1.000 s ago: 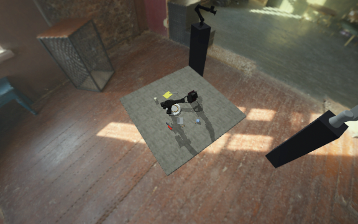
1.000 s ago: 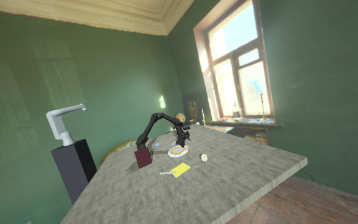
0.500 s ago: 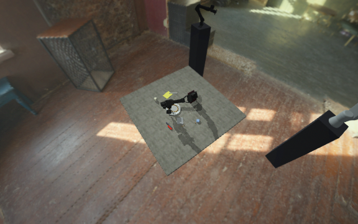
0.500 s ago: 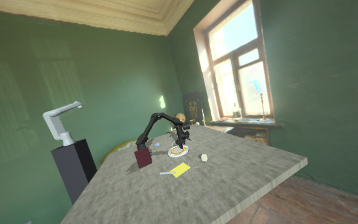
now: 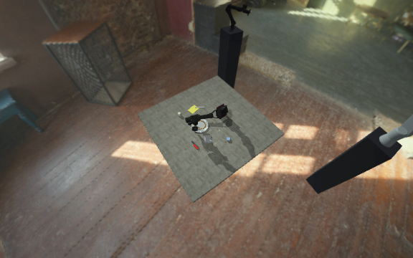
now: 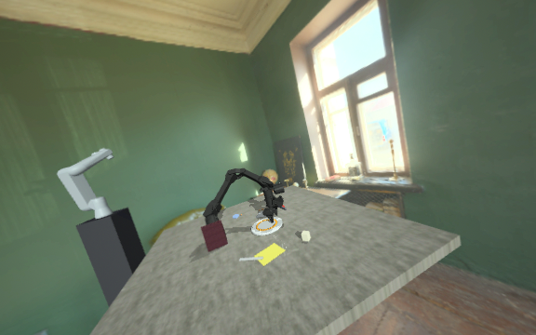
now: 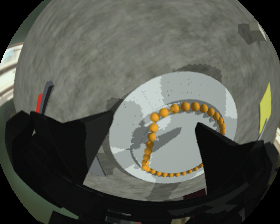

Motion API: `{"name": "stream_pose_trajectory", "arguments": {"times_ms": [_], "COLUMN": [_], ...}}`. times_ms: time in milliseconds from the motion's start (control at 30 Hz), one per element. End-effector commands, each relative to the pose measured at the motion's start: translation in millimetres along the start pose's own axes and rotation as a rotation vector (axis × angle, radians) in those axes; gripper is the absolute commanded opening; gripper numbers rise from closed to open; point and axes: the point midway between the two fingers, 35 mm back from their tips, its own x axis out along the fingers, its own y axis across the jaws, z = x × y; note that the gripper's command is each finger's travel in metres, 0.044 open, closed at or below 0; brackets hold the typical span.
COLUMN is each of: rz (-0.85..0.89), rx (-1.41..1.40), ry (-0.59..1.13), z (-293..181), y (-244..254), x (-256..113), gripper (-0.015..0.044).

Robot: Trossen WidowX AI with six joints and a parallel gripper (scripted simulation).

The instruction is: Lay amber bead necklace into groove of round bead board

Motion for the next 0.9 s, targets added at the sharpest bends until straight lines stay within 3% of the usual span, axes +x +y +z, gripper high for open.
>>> {"name": "stream_pose_trajectory", "arguments": {"times_ms": [0, 300, 867], "rz": [-0.001, 0.001, -0.002], "rx": [-0.033, -0.237, -0.252], "ry": [0.0, 0.003, 0.001], "z": [-10.9, -77.7, -80.5], "y": [1.4, 1.7, 0.8], "x": [-5.3, -30.3, -19.7], "gripper": [0.0361, 0.0125, 0.012]}}
